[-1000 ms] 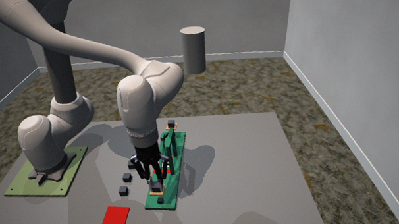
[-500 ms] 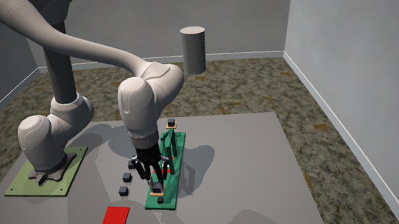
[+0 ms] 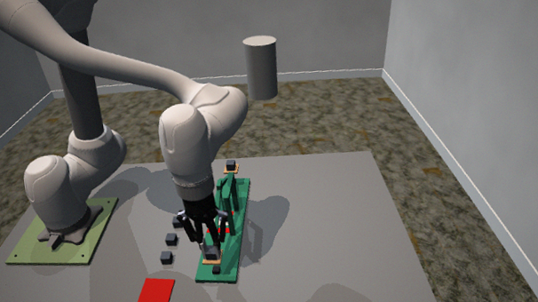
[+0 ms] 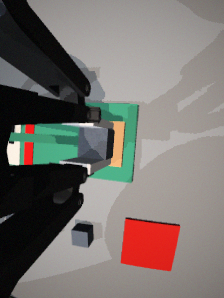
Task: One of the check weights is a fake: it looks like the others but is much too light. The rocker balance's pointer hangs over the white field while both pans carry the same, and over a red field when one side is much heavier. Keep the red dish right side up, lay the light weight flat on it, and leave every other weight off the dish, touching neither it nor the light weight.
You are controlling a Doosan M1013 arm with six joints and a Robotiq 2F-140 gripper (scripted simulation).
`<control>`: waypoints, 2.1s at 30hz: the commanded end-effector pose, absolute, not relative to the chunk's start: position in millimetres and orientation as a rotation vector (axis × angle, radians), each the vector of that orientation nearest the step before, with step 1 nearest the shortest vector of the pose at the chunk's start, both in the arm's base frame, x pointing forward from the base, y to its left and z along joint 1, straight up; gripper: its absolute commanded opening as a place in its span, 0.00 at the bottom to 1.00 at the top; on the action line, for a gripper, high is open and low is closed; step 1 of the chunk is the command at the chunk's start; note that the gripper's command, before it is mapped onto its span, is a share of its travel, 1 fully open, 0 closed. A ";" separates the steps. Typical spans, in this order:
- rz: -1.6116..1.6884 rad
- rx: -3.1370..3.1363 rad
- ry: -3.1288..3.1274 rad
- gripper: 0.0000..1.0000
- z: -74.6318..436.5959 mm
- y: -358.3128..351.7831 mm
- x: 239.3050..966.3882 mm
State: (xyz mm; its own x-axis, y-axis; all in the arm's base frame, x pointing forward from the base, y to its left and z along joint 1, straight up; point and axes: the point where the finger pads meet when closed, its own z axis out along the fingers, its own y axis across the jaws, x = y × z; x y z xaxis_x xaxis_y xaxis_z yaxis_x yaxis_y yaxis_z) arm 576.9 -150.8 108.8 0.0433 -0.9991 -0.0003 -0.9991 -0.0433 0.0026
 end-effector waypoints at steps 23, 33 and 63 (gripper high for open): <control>-0.003 2.268 -2.172 0.31 108.9 -150.8 576.9; -0.003 2.268 -2.172 0.35 108.9 -150.8 576.9; -0.003 2.268 -2.172 0.35 187.8 -150.8 577.1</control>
State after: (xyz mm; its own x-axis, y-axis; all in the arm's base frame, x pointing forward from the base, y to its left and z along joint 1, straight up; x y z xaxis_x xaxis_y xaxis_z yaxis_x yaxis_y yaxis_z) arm 577.0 -150.8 178.7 0.0433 -0.9991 -0.0002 -0.9991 -0.0433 0.0023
